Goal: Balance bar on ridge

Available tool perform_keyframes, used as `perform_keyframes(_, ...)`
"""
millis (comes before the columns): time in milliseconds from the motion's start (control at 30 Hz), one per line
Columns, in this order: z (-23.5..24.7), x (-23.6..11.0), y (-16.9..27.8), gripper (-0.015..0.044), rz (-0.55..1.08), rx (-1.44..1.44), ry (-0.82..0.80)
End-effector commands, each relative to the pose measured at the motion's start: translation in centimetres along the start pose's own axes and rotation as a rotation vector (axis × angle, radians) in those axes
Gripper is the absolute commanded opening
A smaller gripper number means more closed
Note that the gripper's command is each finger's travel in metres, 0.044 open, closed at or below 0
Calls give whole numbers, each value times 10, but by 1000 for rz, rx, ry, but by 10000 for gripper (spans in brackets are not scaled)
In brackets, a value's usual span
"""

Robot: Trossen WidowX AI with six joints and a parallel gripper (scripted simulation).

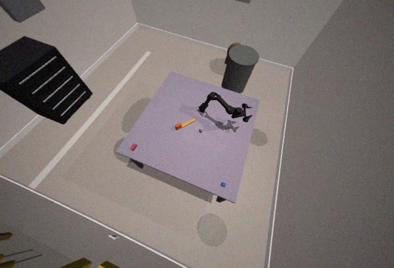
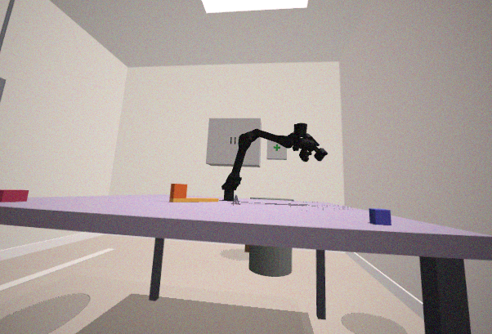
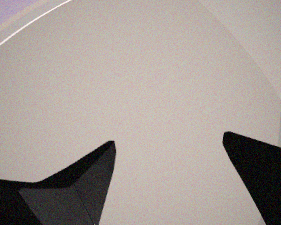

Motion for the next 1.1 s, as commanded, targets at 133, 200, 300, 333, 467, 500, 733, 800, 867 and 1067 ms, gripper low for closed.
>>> perform_keyframes(133,17,-19,9,315,34,30,-77)
perform_keyframes(200,26,-31,14,315,54,47,-121)
perform_keyframes(300,39,-49,20,315,83,74,-187)
perform_keyframes(333,43,-55,22,315,93,82,-209)
perform_keyframes(467,59,-80,28,315,130,113,-293)
perform_keyframes(500,62,-87,30,315,139,121,-314)
perform_keyframes(733,83,-134,35,315,203,213,-445)
perform_keyframes(800,89,-147,36,315,223,245,-482)
perform_keyframes(867,94,-162,36,315,243,274,-521)
perform_keyframes(1067,107,-202,35,315,297,336,-626)
Point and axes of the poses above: the point midway between the two fingers, 35 mm back from their tips, its own x axis out along the fingers, its own z axis across the jaws, y = z × x, the point moved 4 cm from there along -x, back along the fingers, and after that the axes turned 1 degree about -x, right-handed, at the moved point
